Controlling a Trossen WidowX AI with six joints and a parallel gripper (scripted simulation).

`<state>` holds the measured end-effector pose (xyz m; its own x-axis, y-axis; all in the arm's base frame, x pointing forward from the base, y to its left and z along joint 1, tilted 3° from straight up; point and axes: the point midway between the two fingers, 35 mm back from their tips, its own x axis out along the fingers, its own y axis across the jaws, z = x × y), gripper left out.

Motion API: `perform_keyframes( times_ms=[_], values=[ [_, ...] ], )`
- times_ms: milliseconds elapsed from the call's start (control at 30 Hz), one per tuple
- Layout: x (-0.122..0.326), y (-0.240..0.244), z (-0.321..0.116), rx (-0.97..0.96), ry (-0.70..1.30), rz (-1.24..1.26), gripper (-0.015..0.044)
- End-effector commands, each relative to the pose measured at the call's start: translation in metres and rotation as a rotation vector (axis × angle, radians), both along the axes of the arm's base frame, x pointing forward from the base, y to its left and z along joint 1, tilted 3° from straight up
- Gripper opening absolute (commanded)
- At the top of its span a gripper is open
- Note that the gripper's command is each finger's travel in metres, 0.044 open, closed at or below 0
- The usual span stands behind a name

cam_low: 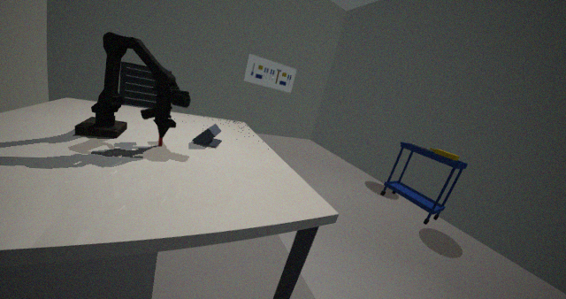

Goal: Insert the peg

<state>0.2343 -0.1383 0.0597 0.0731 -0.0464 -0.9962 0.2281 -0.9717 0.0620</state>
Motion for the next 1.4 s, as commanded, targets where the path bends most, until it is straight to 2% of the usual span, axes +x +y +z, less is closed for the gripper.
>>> perform_keyframes(
  times_ms=[0, 167, 867, 1367],
  values=[
    [0.000, 0.000, 0.000, 0.001, 0.001, 0.000, 0.0000],
    [0.000, 0.000, 0.006, 0.000, 0.001, 0.000, 0.0000],
    [0.000, 0.002, 0.079, 0.000, 0.006, -0.002, 0.0000],
    [0.011, 0.008, 0.076, -0.063, -0.013, 0.071, 0.0000]
  ],
)
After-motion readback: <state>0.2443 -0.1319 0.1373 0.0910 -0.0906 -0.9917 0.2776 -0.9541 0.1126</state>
